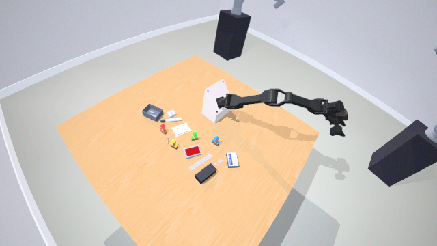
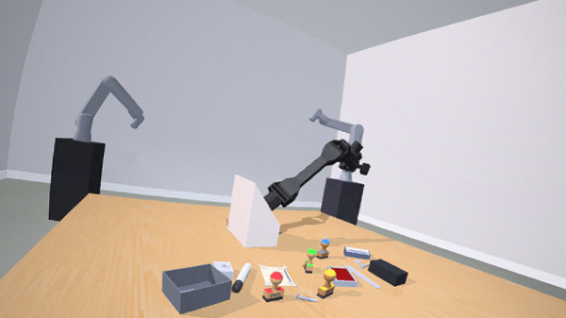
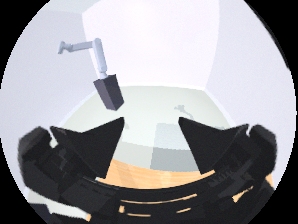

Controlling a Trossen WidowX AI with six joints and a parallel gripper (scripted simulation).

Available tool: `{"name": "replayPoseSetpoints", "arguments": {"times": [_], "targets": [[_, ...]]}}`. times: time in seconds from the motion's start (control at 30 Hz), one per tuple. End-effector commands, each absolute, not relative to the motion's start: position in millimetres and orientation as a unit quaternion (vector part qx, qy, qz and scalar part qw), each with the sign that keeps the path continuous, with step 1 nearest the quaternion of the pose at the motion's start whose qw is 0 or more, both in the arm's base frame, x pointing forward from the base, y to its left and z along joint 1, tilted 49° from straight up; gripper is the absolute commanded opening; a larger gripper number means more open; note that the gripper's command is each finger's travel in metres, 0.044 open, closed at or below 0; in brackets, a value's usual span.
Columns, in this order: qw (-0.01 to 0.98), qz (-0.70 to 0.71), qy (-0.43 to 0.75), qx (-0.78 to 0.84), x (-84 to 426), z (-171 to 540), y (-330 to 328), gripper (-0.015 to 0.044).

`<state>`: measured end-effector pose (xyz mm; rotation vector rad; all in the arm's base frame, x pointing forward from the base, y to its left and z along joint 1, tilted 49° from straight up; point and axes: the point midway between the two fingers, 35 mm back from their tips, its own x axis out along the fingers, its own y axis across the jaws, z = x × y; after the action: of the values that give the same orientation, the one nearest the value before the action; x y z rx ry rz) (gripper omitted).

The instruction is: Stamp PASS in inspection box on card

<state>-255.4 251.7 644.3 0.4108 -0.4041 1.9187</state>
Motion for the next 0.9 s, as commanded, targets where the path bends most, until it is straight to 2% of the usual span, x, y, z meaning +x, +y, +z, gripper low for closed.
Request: {"name": "replayPoseSetpoints", "arguments": {"times": [0.0,0.2,0.47,0.87], "targets": [[0.540,0.806,-0.170,0.172,-255.1,643.8,252.6,0.0374],[0.576,0.787,-0.187,0.118,-237.0,620.7,294.7,0.0216],[0.654,0.730,-0.198,0.007,-168.9,570.4,375.1,0.0214],[0.745,0.633,-0.154,-0.143,-21.2,488.8,446.8,0.0214]]}}
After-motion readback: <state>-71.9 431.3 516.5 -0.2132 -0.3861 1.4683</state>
